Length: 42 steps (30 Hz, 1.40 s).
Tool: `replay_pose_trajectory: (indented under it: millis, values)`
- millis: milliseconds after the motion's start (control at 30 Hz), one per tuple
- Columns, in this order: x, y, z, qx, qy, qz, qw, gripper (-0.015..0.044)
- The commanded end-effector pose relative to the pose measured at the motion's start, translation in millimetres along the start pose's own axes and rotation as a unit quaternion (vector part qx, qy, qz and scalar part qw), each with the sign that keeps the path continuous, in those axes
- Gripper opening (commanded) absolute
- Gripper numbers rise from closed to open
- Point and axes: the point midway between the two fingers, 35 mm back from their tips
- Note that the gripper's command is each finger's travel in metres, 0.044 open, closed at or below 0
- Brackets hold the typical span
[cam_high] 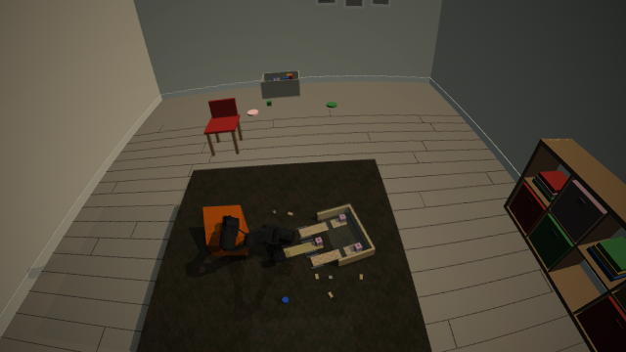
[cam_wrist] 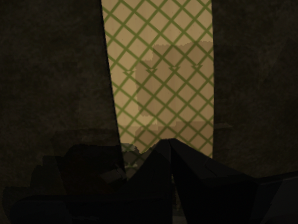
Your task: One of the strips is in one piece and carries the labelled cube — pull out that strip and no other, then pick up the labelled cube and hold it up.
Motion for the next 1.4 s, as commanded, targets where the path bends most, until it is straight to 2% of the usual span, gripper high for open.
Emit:
replay_pose_trajectory:
  millis: [0, 400, 600, 767, 1300, 1367]
  values:
    - [-4.1, -9.5, 2.1, 0.003, 0.005, 0.015, 1.0, 0.0]
    - [-4.1, -9.5, 2.1, 0.003, 0.005, 0.015, 1.0, 0.0]
    - [39.9, 2.9, -0.6, 0.002, 0.006, 0.013, 1.0, 0.0]
    - [41.8, 2.8, -0.3, 0.003, 0.006, 0.014, 1.0, 0.0]
    - [44.7, 68.9, 2.5, 0.02, 0.006, 0.012, 1.0, 0.042]
    - [45.5, 77.1, 2.8, 0.019, 0.006, 0.012, 1.0, 0.044]
Point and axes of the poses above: the point midway between the two fingers, 35 mm back from their tips, its own x axis back along the fingers, its own z axis across the jaws, y = z × x, and after that the axes turned 1 degree about -x, right-handed
